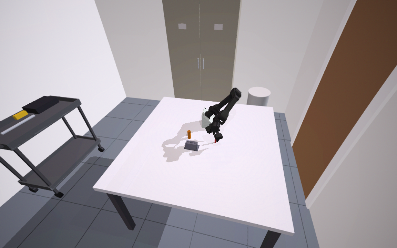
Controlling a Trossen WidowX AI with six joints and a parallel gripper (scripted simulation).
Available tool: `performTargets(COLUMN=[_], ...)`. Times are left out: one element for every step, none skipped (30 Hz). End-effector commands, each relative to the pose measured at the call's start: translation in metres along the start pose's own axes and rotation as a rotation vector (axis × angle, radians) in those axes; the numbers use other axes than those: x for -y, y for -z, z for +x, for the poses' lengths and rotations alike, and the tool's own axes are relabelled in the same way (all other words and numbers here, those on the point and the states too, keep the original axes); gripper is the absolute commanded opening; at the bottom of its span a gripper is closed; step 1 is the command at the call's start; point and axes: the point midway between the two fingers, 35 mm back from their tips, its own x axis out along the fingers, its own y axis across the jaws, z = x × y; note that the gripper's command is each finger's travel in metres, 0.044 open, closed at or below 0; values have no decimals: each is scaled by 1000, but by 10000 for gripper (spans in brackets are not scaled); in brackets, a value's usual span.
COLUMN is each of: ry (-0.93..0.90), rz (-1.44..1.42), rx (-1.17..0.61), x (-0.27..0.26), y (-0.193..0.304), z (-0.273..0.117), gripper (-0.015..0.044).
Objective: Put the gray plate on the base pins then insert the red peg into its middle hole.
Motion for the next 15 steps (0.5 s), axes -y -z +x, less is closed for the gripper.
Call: performTargets(ry=[1,0,0,0,0,0,0,0,0,0,0,0,0,0,0], rz=[6,6,6,6,6,6,6,6,6,6,6,6,6,6,6], rx=[-5,-6,-6,-6,-6,-6,-6,-6,-6,-6,-6,-6,-6,-6,-6], x=[1,1,2,2,2,2,2,2,2,2,2,2,2,2,2], y=[1,1,1,1,1,1,1,1,1,1,1,1,1,1,1], z=[7,9,10,11,11,11,11,11,11,11,11,11,11,11,11], gripper=[440,440,440,440,440,414,387,361,335,309,282,256,230,204,177])
